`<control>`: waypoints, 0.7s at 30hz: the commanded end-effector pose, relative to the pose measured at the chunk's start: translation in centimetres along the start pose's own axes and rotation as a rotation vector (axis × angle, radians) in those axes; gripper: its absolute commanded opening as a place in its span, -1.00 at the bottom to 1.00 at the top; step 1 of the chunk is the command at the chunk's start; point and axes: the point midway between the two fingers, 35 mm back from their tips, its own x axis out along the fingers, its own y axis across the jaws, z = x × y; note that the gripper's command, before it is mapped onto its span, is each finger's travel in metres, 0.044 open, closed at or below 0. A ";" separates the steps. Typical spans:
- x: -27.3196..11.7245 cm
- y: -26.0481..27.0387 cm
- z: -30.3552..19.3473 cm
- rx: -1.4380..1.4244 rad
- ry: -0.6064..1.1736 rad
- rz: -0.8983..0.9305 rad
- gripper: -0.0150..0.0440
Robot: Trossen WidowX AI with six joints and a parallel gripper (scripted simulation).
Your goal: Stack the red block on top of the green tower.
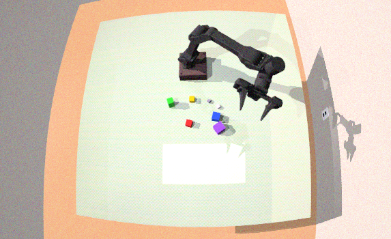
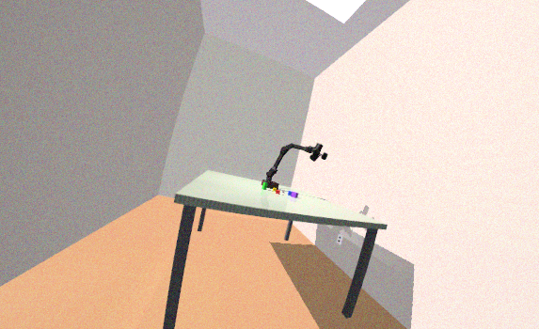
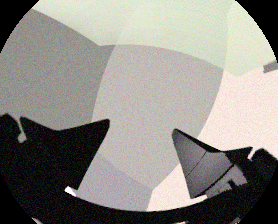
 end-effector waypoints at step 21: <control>9.5 2.6 9.8 0.690 -0.299 0.028 1.00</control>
